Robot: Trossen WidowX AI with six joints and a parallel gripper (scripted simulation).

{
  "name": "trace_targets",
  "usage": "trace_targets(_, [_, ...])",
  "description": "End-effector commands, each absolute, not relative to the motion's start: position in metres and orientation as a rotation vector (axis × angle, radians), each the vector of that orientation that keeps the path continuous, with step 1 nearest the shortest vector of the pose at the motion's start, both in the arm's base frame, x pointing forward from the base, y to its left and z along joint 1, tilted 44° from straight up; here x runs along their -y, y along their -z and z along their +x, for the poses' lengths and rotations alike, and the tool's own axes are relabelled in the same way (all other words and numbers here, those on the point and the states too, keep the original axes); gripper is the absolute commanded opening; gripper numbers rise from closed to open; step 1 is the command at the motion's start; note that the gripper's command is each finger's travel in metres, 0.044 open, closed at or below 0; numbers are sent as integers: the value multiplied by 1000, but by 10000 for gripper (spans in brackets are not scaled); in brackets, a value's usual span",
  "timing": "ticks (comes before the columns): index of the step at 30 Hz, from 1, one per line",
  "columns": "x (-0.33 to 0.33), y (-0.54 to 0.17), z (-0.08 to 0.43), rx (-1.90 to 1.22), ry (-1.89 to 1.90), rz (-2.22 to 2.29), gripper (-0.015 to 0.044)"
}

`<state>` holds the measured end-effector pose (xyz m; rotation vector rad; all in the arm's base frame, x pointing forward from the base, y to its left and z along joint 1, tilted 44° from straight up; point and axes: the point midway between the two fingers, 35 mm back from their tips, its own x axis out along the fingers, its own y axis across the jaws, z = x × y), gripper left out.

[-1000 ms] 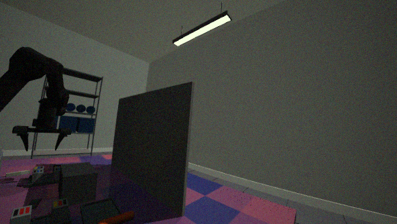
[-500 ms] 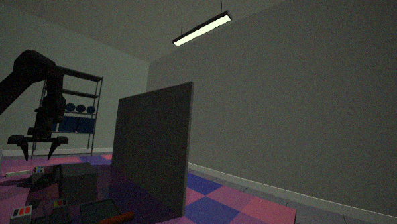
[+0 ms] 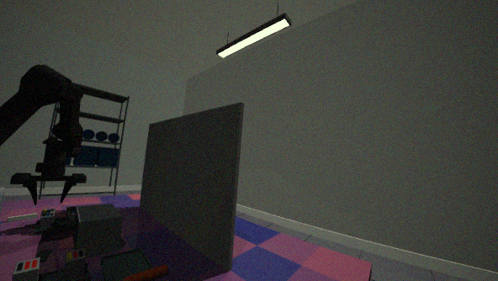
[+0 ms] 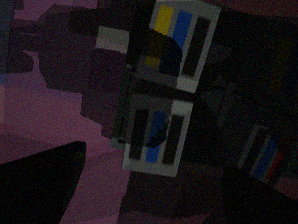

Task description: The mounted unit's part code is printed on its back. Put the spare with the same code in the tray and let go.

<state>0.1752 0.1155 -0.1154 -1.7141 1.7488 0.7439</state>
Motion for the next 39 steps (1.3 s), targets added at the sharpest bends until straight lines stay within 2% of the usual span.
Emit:
trace_targets(1, [-108, 121, 175, -1754, -745, -1723, 300])
trace_targets(39, [-64, 165, 174, -1756, -741, -1725, 300])
